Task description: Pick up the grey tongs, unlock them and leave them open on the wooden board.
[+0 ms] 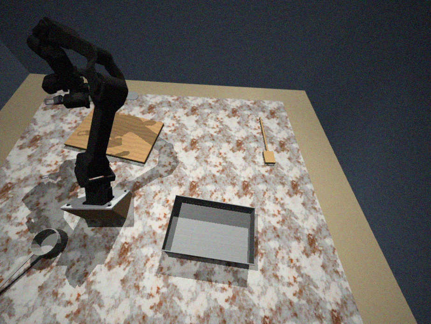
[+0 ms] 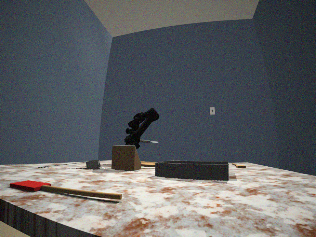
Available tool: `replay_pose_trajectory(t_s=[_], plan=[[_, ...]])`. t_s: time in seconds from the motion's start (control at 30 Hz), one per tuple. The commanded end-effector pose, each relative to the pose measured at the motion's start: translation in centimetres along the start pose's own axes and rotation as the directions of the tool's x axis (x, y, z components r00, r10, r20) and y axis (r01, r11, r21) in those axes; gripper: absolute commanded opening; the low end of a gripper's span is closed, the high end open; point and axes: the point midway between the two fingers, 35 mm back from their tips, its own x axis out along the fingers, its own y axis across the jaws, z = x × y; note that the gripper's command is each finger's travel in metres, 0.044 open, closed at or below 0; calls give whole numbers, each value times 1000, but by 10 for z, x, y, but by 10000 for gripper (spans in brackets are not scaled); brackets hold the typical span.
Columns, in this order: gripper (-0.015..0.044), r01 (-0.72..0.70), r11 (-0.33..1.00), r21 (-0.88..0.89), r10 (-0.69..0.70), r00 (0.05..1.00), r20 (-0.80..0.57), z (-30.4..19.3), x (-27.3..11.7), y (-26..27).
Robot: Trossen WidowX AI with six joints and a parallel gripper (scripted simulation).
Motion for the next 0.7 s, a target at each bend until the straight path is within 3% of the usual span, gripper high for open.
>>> replay_pose_trajectory(t_s=[0.0,0.67], plan=[[-150,-34,999,-9,34,999,22,-3,2,4],[-150,-230,972,-56,236,940,247,-12,9,27]])
